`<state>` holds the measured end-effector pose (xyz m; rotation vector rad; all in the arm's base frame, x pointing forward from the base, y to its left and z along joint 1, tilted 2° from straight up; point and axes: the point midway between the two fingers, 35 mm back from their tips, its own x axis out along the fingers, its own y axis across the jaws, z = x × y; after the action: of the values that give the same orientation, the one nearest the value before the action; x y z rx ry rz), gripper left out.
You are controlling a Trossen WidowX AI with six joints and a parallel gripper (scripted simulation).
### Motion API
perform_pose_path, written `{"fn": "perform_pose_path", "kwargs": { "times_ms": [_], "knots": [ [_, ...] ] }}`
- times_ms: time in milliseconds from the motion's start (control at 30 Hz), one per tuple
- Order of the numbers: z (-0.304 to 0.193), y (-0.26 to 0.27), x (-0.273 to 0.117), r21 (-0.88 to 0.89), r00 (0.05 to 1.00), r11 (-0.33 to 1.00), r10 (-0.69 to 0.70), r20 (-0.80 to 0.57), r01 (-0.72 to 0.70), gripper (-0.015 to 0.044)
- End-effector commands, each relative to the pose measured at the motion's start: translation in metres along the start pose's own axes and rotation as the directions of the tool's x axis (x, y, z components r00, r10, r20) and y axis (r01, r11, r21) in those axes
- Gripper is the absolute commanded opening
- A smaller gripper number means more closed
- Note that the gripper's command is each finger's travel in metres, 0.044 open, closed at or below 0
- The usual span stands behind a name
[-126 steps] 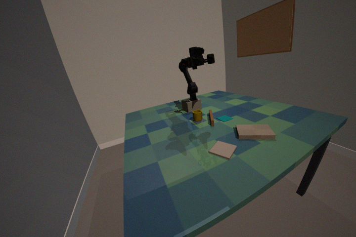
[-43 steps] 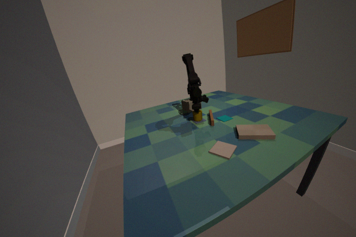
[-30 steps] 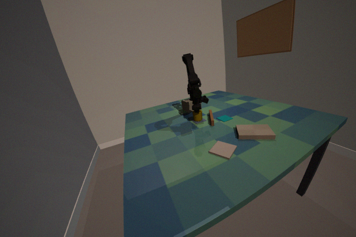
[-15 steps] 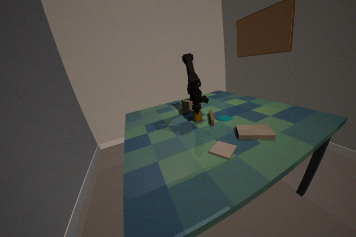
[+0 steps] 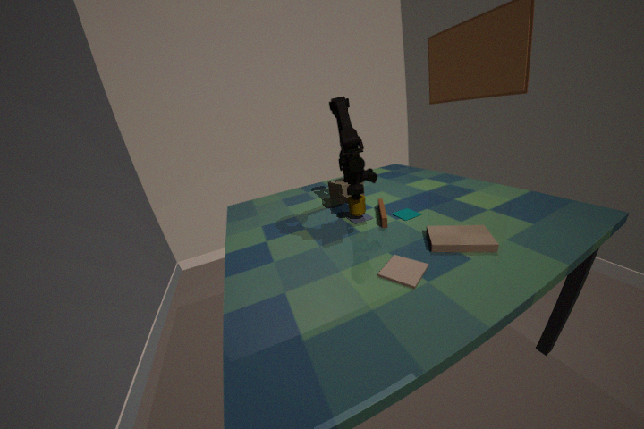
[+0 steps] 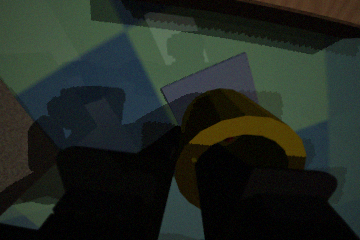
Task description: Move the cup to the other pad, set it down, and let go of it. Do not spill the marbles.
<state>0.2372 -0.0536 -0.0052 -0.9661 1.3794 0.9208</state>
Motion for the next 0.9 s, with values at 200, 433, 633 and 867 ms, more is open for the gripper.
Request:
{"fn": "perform_pose_path", "kwargs": {
  "times_ms": [200, 433, 633, 867],
  "knots": [
    [0.001, -0.002, -0.042, 0.001, 1.0, 1.0, -0.004, -0.005, 0.004, 0.0],
    [0.003, -0.003, -0.048, 0.001, 1.0, 1.0, -0.004, -0.005, 0.004, 0.0],
    [0.003, -0.003, -0.044, -0.002, 1.0, 1.0, -0.006, 0.001, 0.006, 0.0],
    [0.003, -0.003, -0.044, -0.002, 1.0, 1.0, -0.006, 0.001, 0.006, 0.0]
  ]
}}
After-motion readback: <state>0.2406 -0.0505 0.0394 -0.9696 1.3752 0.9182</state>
